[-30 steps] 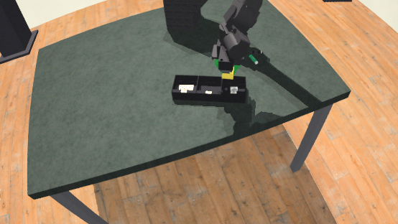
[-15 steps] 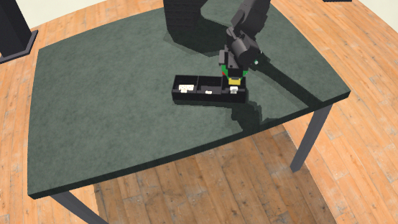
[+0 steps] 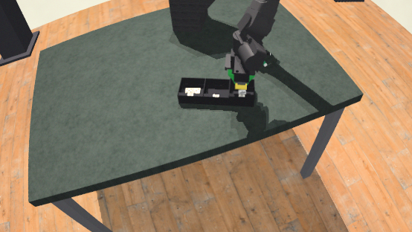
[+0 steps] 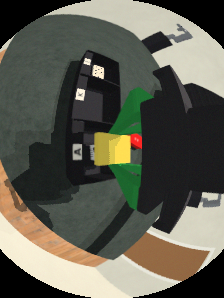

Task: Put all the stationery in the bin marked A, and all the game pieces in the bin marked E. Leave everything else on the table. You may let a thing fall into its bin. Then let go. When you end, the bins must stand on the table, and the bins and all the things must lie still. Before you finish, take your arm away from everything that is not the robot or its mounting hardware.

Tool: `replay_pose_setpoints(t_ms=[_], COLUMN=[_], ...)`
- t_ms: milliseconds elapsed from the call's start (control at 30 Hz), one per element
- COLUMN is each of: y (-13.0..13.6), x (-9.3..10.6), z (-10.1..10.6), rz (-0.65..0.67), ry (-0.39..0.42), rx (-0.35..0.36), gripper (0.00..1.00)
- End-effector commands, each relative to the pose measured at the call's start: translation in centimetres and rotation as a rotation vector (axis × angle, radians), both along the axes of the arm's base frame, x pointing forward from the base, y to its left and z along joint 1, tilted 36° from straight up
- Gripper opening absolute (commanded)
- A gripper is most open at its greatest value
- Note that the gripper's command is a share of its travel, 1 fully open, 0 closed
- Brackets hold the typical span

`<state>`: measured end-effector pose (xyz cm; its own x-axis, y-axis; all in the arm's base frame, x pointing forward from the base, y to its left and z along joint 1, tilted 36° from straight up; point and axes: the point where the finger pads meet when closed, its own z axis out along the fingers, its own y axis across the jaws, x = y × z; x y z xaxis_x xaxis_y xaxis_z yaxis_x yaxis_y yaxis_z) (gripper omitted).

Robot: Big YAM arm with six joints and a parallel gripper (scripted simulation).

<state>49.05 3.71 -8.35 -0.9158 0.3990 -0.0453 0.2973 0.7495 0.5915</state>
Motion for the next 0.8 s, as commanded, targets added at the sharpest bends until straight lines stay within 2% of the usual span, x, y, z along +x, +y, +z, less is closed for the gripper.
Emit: replay_pose_setpoints(t_ms=[0,200,233,300,467,500,567,767], y=[0.5,1.0,0.0,1.3,1.8,1.8,0.7,0.7], x=[1.6,1.8,2.7,1.9,2.1,2.1,3.0,2.6], z=[0.0,-0.7,0.9,-1.2,-1.9,-1.9,-0.1,-0.6], rz=[-0.002,-0.002,-0.021,-0.002,-0.002,-0.002,-0.023,-0.019], ry=[-0.028,-0.027,-0.064,-0.027,-0.026,-0.026,-0.053,-0.031], rx=[-0.005,-0.004,-0.008,-0.005,-0.004,-0.003,-0.006,-0.004], gripper=[0.33,0.33,0.33,0.33,0.33,0.33,0.33,0.33])
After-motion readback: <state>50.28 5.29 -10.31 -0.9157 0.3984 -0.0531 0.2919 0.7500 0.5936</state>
